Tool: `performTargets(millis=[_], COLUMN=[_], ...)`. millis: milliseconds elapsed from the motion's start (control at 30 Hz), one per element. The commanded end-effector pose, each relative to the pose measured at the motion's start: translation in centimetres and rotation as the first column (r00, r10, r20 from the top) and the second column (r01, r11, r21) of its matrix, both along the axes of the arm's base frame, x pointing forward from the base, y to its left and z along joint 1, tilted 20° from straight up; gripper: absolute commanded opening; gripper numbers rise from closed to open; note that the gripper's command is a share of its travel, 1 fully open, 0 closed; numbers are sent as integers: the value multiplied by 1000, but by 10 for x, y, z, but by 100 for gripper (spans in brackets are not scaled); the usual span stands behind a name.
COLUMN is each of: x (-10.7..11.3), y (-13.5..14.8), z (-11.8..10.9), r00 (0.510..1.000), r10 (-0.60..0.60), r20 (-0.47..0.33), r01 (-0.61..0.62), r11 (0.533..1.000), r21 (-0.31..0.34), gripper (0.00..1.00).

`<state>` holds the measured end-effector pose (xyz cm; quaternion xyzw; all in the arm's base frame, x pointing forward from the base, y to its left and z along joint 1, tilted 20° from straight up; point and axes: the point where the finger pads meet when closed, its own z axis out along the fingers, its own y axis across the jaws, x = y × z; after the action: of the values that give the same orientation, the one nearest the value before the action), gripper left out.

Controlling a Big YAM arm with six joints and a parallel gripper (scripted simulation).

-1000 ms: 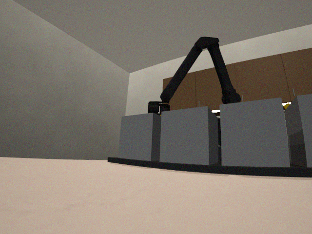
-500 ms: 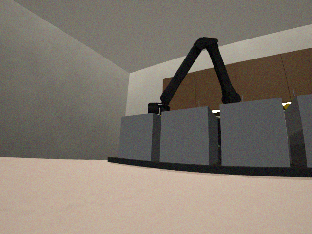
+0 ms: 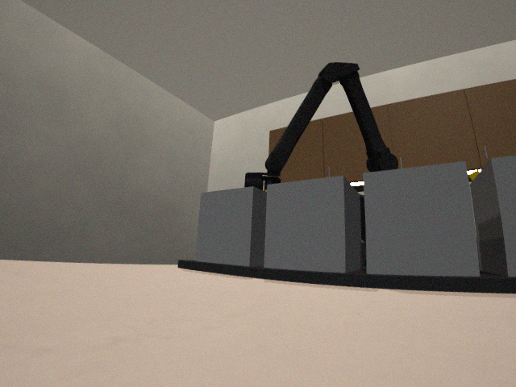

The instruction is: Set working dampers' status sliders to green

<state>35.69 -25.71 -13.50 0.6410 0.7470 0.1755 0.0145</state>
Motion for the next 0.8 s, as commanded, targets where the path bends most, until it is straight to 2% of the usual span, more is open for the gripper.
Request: performTargets(millis=[0, 133, 233, 767], x=[18, 13, 17, 15], y=[-18, -9, -11, -10], z=[10, -1, 6, 2], r00=[999, 1000, 999, 1000], r10=[-12, -7, -4, -5], r20=[39, 18, 32, 24], r01=[14, 7, 5, 6], r11=[999, 1000, 1000, 1000], r21=[-35, -15, -29, -21], gripper=[0, 0, 0, 0])
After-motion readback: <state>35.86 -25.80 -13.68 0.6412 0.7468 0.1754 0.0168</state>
